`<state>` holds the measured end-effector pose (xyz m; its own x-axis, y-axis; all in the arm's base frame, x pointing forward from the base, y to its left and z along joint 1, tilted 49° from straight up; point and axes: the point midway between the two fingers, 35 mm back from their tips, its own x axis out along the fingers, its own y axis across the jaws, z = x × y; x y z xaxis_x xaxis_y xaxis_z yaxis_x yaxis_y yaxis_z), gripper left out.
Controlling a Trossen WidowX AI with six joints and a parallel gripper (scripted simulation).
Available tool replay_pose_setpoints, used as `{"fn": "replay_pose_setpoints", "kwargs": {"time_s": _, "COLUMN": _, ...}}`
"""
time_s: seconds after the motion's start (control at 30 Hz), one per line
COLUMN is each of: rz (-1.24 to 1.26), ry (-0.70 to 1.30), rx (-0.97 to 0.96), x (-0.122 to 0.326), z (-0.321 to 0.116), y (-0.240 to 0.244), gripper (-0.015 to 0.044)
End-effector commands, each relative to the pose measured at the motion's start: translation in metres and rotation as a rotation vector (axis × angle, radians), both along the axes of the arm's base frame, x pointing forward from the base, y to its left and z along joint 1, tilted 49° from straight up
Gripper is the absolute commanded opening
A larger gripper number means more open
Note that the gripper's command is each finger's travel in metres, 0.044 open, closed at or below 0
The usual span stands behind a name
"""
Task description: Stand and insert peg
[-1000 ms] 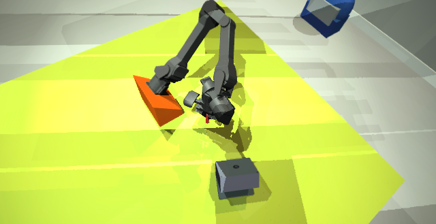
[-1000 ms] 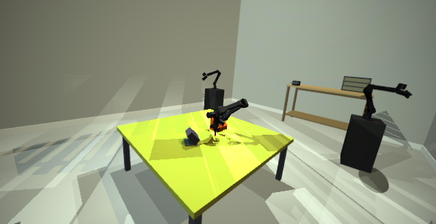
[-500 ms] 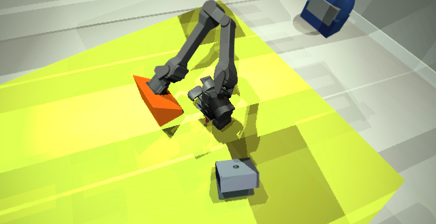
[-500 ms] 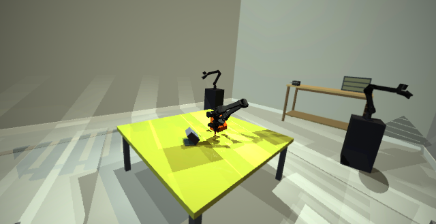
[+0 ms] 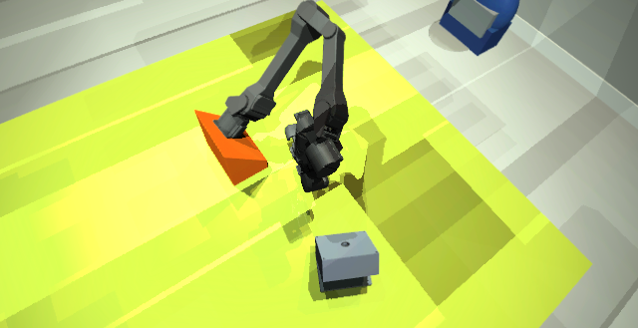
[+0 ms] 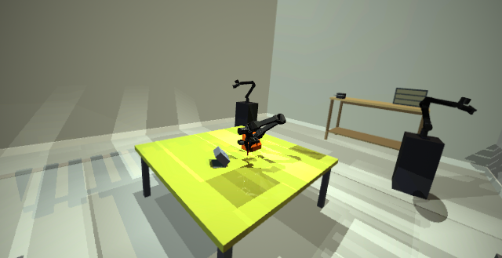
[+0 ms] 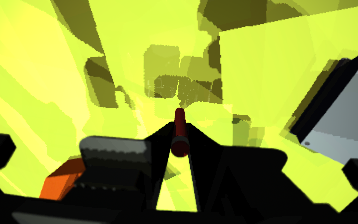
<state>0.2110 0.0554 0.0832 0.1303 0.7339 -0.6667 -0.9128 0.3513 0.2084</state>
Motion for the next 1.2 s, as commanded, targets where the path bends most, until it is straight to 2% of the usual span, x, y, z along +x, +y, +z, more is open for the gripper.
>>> {"fn": "replay_pose_setpoints", "kwargs": {"time_s": 0.0, "rz": -0.066, "ry": 0.072, "rx": 0.008, "x": 0.0002, "z": 0.0006, "y": -0.0017, "gripper": 0.0000}}
{"fn": "replay_pose_setpoints", "kwargs": {"time_s": 1.17, "rz": -0.693, "ry": 0.757, "rx": 0.129, "x": -0.0002, "z": 0.0075, "y": -0.0112, "gripper": 0.0000}}
